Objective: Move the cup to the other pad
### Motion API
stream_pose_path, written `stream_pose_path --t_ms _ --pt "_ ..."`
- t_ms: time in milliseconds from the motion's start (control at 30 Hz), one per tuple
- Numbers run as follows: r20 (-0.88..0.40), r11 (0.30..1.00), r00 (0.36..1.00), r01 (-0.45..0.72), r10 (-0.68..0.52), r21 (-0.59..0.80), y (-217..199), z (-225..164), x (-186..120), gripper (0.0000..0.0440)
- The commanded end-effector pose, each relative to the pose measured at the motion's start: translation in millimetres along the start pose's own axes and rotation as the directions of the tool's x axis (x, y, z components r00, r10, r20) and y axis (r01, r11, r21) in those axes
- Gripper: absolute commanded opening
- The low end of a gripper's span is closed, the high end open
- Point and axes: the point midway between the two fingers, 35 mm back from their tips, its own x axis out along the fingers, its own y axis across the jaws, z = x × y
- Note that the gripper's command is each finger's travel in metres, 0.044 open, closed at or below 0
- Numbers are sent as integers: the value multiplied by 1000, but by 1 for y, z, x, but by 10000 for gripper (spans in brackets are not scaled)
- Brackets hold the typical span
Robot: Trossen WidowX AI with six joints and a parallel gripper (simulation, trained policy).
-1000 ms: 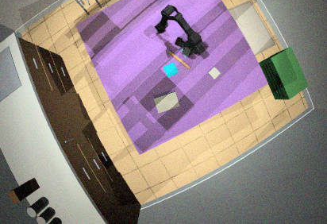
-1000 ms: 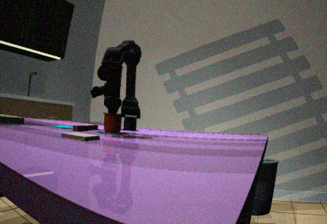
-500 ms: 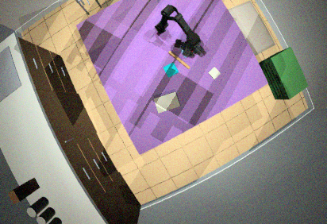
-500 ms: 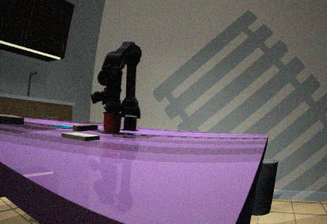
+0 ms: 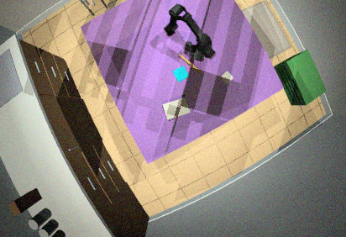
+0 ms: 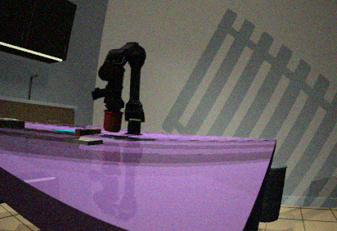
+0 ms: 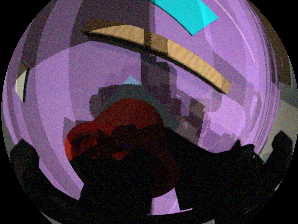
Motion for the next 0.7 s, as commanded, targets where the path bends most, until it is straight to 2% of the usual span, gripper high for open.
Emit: stream_pose_path --t_ms 0,367,667 --pt "7 999 999 -37 36 33 0 4 -15 0" --pt "40 986 994 -108 104 126 -5 25 -52 0" --pt "90 967 985 -163 148 194 -10 53 -68 0"
